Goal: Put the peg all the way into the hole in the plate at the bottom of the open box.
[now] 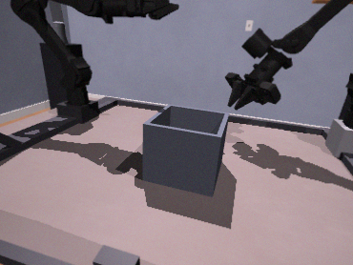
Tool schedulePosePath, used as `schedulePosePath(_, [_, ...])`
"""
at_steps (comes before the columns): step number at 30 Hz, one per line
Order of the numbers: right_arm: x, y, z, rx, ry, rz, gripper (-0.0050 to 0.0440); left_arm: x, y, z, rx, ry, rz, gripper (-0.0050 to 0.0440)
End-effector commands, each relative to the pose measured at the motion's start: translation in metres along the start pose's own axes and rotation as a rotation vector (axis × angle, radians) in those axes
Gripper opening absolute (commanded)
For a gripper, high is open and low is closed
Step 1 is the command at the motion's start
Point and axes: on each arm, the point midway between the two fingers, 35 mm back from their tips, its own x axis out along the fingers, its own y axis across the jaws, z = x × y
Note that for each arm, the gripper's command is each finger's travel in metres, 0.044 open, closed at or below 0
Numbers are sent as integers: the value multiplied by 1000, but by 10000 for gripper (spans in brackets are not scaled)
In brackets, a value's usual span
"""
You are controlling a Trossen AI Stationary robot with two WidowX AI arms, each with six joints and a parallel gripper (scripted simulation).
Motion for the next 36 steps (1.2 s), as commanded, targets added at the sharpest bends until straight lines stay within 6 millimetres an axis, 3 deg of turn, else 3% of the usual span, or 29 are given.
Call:
schedulePosePath(1, [-10,3,-15,-15,18,9,126,-1,1,9,0,-20,1,440])
schedulePosePath(3, [-10,3,-15,-15,18,9,126,-1,1,9,0,-20,1,440])
schedulePosePath(6, [-30,3,-35,-19,24,14,126,-1,1,9,0,-20,1,440])
schedulePosePath(11, [-15,-2,-13,-4,0,-2,126,-1,1,9,0,-20,1,440])
schedulePosePath(15, [-17,1,-19,-8,7,3,126,-1,1,9,0,-20,1,440])
schedulePosePath(21, [-26,4,-27,-156,31,52,126,-1,1,8,0,-19,1,440])
schedulePosePath(36, [-62,22,-58,-785,46,284,126,-2,1,7,-1,-17,1,440])
